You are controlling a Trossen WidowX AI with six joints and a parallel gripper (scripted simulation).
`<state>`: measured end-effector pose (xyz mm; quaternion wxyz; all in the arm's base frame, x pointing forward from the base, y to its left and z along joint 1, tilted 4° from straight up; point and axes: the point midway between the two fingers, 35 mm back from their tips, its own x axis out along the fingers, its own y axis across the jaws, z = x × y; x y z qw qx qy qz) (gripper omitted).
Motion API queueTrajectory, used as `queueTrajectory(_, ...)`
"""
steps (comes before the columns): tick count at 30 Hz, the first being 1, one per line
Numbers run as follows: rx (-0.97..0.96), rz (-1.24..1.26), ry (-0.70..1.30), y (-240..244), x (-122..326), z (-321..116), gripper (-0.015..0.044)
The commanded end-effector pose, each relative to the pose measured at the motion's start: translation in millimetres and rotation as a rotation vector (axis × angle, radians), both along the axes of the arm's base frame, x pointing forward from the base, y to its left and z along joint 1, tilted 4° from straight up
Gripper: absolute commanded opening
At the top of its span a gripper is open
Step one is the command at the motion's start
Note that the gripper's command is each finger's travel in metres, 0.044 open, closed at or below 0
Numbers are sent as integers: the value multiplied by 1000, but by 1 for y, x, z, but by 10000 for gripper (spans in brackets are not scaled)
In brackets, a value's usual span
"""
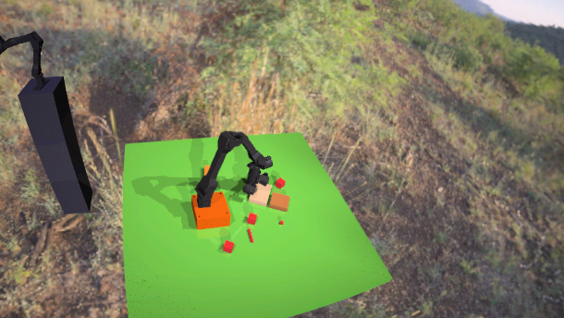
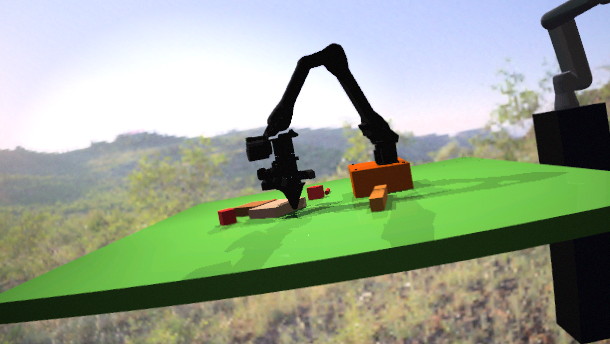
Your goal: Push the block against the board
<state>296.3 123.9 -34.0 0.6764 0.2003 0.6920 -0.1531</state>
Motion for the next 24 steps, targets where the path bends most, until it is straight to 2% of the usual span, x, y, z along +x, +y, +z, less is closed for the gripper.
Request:
queueTrajectory(1,-3,-2,-8,-3,6,0,0)
queueTrajectory(24,-1,-2,-5,15,-25,1,0)
